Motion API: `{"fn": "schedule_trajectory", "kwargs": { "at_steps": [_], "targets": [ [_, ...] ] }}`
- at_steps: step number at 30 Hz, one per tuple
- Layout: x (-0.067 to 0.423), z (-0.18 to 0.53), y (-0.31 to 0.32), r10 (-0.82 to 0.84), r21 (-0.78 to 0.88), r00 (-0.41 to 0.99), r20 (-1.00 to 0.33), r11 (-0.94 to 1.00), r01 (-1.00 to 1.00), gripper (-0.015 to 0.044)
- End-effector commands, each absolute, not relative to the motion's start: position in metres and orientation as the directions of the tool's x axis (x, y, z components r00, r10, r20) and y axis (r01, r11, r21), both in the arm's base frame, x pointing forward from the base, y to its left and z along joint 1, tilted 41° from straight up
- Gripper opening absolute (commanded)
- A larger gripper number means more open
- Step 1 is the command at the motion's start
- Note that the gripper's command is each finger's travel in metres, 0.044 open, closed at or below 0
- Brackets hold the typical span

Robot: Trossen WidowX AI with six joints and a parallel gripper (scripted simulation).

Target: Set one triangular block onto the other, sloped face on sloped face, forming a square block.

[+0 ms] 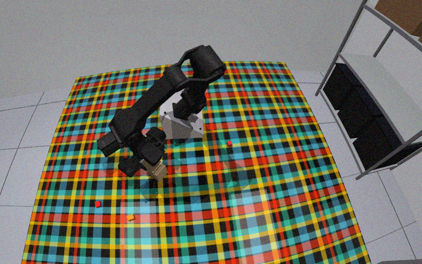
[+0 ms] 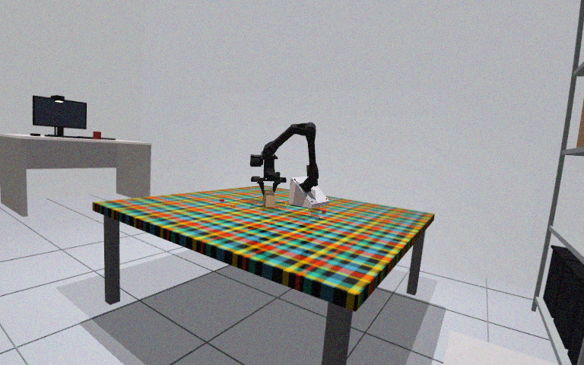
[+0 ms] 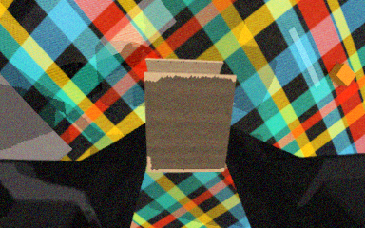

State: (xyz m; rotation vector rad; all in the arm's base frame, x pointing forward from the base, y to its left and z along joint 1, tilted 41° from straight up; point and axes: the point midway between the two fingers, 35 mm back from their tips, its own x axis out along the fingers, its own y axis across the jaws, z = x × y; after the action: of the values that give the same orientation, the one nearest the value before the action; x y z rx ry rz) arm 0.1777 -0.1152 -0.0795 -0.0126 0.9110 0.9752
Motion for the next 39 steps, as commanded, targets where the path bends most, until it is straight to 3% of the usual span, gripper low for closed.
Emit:
{"fn": "schedule_trajectory", "kwargs": {
  "at_steps": [1, 39],
  "targets": [
    [0.179, -0.08, -0.112, 0.709, 0.378, 0.237, -0.664, 0.592, -0.712, 0.0],
    [0.183, -0.087, -0.1, 0.712, 0.38, 0.236, -0.661, 0.589, -0.713, 0.0]
  ]
}}
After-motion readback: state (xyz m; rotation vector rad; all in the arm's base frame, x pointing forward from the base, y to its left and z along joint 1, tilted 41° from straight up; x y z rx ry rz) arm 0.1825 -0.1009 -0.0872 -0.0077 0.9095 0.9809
